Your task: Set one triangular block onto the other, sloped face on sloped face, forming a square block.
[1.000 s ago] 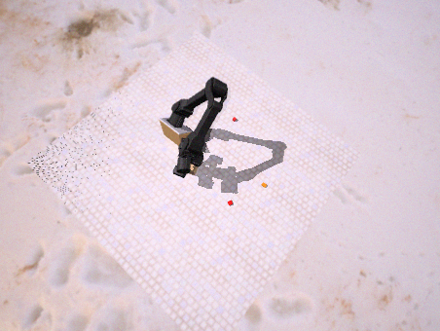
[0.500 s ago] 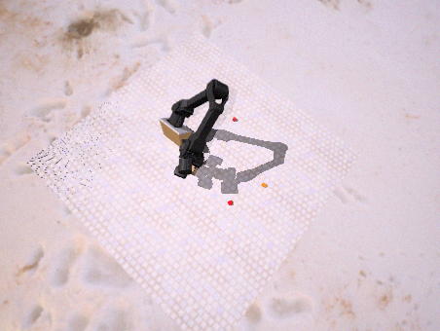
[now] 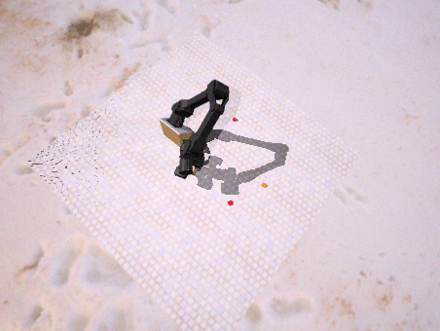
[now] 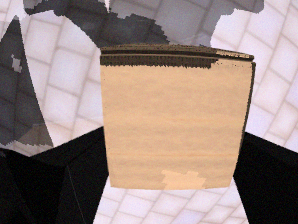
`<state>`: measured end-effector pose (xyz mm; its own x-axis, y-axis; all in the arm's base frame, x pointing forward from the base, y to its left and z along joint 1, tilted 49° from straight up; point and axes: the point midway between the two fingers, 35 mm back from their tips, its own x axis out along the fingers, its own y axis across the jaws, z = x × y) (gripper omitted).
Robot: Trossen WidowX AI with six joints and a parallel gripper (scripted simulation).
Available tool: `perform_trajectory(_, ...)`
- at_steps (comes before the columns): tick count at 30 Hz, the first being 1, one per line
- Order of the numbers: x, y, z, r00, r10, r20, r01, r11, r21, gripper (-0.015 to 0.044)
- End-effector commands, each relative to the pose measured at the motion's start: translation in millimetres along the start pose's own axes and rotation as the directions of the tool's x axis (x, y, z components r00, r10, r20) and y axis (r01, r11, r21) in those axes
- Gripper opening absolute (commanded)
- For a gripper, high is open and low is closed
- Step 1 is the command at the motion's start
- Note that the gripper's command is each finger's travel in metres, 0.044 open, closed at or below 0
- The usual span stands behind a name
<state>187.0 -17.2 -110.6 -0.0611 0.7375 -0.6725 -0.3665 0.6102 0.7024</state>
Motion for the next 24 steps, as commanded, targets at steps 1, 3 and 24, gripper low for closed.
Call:
perform_trajectory(1,0.6,0.5,0.7,1.0,0.002,0.005,-0.002,1.0,0.007,0.0)
perform_trajectory(3,0.9,0.5,0.8,1.0,0.003,0.005,-0.003,1.0,0.007,0.0)
perform_trajectory(24,1.5,0.0,0.5,1.0,0.001,0.0,-0.001,1.0,0.002,0.0105)
